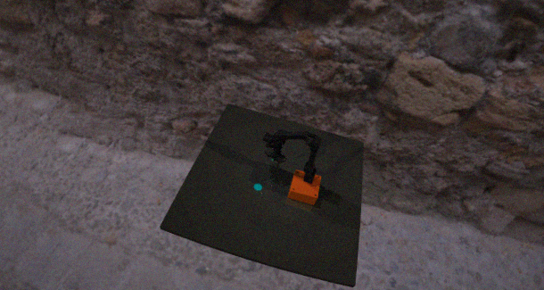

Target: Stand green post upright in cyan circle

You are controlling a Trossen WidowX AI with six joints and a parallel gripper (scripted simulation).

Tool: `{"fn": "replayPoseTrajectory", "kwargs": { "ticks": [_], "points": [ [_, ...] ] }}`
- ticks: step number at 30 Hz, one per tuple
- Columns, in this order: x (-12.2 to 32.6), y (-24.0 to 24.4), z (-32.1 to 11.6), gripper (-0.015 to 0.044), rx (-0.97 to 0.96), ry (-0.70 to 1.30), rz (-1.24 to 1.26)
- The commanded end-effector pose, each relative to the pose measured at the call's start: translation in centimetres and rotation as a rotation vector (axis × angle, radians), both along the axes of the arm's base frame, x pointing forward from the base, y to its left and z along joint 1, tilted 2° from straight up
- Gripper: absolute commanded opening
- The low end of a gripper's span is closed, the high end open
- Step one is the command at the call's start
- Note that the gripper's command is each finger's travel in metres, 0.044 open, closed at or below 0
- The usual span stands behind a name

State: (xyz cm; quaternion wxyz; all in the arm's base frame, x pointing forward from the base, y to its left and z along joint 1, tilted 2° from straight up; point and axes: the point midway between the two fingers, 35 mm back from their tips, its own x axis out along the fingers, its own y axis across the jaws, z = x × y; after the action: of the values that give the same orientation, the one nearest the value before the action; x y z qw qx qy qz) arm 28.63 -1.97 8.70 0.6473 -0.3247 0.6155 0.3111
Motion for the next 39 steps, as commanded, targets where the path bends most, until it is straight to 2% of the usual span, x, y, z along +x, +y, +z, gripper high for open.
{"fn": "replayPoseTrajectory", "kwargs": {
  "ticks": [1, 39],
  "points": [
    [0.6, 1.0, 0.2, 0.0023, -0.002, -0.001, 0.019],
    [3.3, 12.0, 1.1, 0.0023, -0.008, -0.004, 0.240]
  ]
}}
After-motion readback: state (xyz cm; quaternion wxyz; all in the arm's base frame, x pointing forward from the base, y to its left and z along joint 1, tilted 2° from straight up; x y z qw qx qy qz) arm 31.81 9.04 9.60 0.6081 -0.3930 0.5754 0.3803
